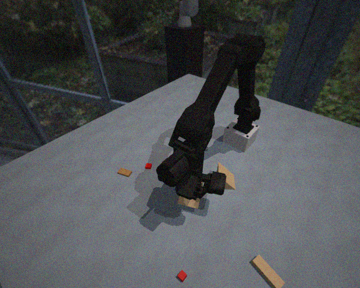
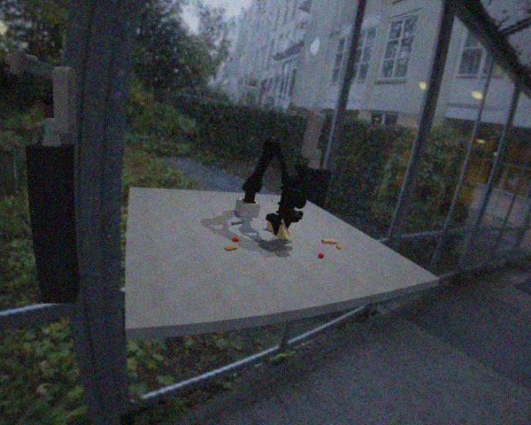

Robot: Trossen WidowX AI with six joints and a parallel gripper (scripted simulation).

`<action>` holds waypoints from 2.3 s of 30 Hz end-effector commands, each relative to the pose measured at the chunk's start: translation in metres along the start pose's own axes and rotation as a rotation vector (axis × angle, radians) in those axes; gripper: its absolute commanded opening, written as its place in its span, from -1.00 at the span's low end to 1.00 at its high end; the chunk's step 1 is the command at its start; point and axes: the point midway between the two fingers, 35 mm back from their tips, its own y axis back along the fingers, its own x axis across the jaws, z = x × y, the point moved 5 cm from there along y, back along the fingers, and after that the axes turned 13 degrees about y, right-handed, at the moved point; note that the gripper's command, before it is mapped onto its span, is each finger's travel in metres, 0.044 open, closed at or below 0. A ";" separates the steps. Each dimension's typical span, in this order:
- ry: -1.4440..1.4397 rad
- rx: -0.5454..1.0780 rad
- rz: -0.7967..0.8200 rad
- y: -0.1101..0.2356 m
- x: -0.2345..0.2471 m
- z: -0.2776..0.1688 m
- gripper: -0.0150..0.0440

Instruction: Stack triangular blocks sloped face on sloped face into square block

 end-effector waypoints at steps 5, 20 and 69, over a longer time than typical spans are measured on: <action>-0.144 -0.002 -0.003 0.000 0.000 0.001 -0.49; -0.549 0.001 -0.005 0.000 0.000 0.001 -0.49; -1.876 0.010 -0.010 0.000 -0.001 0.001 -0.49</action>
